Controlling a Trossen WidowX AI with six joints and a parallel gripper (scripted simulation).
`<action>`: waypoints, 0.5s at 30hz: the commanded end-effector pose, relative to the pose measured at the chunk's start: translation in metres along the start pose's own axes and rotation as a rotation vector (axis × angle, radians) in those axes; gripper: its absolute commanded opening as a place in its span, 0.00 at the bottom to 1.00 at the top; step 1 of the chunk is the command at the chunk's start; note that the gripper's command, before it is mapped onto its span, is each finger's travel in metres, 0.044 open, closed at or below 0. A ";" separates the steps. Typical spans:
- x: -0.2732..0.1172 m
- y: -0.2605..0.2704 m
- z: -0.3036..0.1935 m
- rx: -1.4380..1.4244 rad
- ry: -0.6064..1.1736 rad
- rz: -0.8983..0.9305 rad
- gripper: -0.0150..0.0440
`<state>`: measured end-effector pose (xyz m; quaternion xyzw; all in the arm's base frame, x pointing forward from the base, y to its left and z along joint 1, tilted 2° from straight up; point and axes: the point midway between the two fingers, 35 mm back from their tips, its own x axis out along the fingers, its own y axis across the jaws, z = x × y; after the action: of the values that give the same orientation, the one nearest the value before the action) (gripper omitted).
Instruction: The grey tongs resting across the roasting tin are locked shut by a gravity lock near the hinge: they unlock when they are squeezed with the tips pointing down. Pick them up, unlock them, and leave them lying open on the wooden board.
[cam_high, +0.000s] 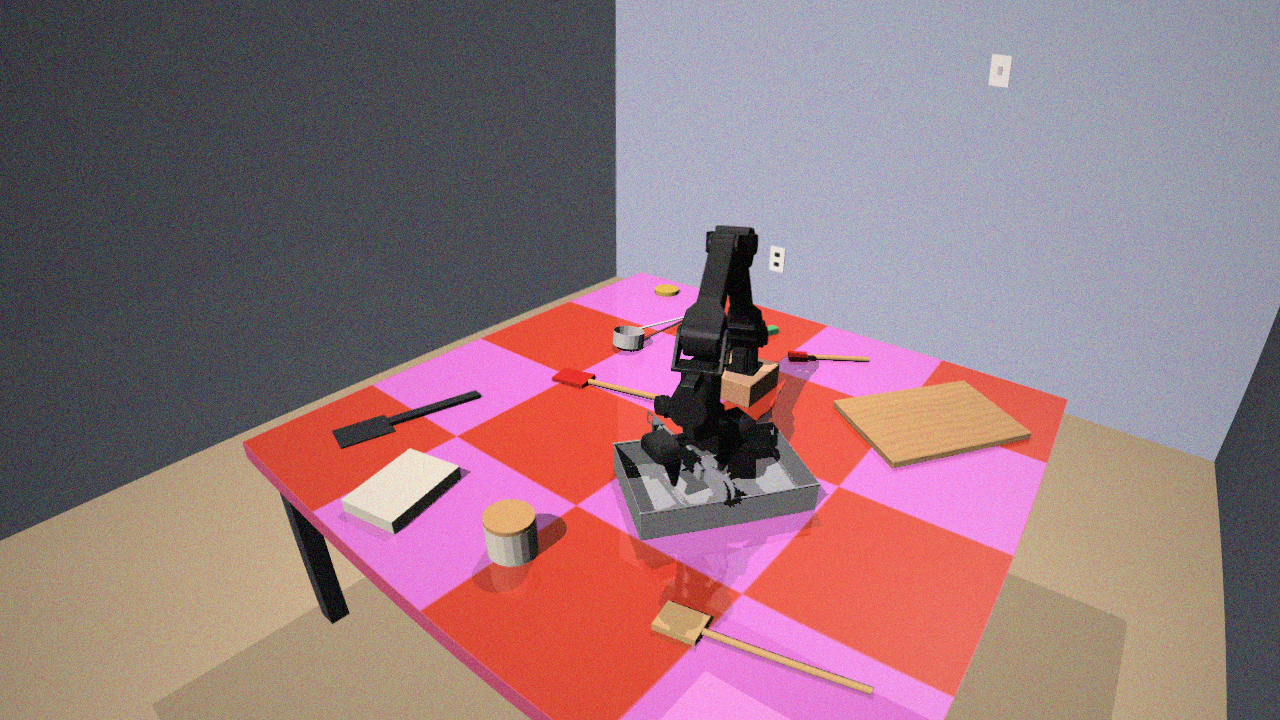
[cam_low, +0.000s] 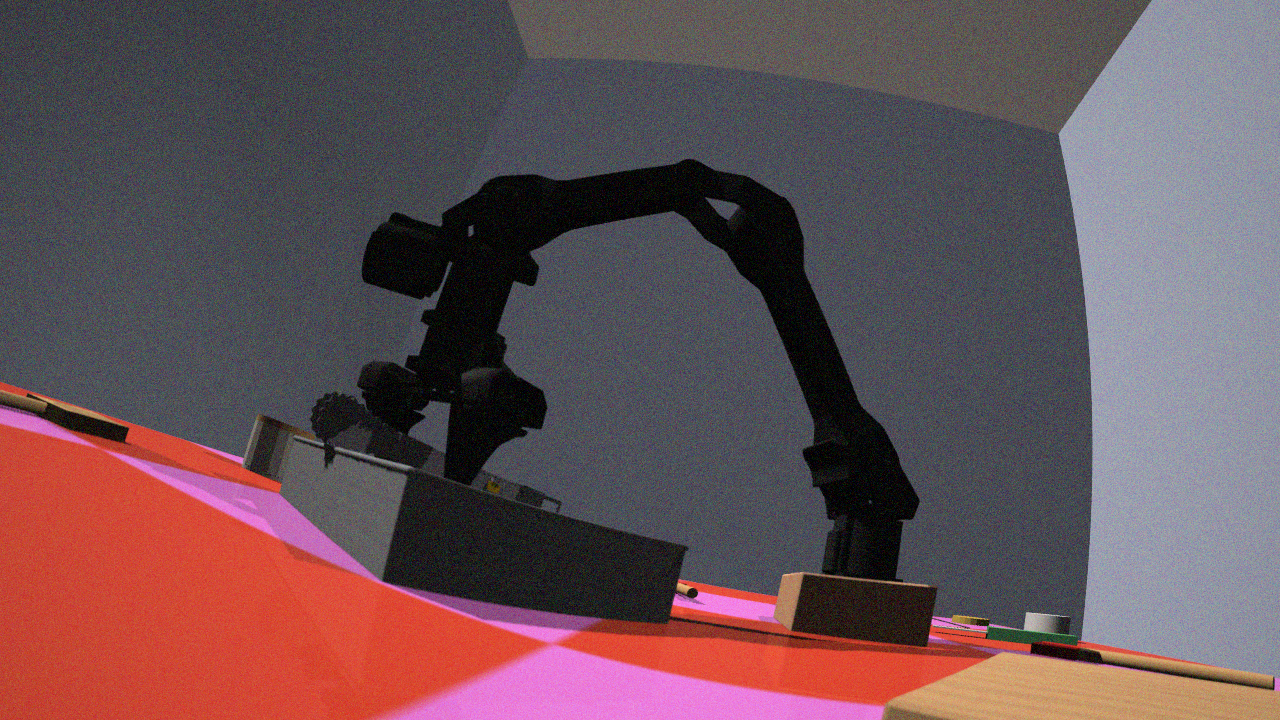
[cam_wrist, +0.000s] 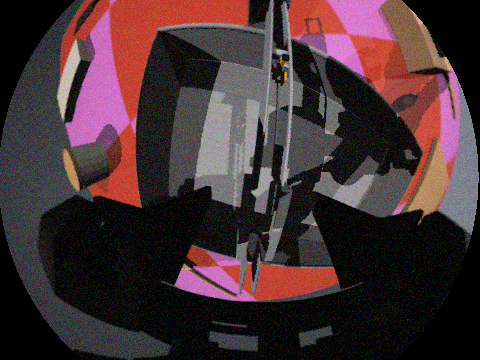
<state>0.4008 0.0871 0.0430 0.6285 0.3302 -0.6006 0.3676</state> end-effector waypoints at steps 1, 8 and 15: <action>0.009 0.000 0.001 0.000 -0.006 -0.001 1.00; 0.018 -0.001 0.002 0.000 -0.006 -0.002 1.00; 0.015 -0.001 0.001 0.001 -0.002 -0.002 0.78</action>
<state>0.4000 0.0863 0.0275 0.6273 0.3303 -0.6024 0.3667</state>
